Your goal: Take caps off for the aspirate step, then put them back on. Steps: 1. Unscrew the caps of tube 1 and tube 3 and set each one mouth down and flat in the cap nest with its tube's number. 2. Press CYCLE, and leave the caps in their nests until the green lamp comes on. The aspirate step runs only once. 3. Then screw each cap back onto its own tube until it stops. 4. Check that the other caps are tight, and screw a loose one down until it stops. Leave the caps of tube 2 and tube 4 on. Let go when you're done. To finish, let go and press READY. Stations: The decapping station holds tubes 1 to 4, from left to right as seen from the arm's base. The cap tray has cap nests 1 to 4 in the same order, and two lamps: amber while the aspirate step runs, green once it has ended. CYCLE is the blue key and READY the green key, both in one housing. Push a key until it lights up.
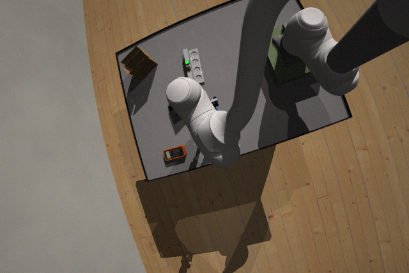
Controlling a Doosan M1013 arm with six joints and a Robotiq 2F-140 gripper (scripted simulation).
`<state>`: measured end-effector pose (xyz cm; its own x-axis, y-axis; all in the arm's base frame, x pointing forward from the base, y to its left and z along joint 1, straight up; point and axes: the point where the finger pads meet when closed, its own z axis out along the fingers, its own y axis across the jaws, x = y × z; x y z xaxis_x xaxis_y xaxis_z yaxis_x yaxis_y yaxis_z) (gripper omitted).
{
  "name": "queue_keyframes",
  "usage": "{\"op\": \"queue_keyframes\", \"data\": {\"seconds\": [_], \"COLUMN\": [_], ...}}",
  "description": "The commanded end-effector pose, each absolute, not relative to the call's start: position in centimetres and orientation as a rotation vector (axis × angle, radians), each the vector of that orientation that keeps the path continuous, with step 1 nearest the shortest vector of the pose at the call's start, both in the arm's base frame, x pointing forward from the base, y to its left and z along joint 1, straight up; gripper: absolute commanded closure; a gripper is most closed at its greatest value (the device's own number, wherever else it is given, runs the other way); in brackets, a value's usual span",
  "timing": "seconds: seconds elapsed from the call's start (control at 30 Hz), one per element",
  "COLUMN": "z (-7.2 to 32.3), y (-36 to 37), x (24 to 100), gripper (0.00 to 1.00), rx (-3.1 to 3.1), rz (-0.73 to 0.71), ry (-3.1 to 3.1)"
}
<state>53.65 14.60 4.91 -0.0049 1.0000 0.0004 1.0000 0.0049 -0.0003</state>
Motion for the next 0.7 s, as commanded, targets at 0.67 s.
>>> {"op": "queue_keyframes", "data": {"seconds": [0.67], "z": [9.2], "y": [14.6], "x": [53.7], "gripper": [0.59], "rx": [-2.216], "rz": [-0.003], "ry": [-2.227]}}
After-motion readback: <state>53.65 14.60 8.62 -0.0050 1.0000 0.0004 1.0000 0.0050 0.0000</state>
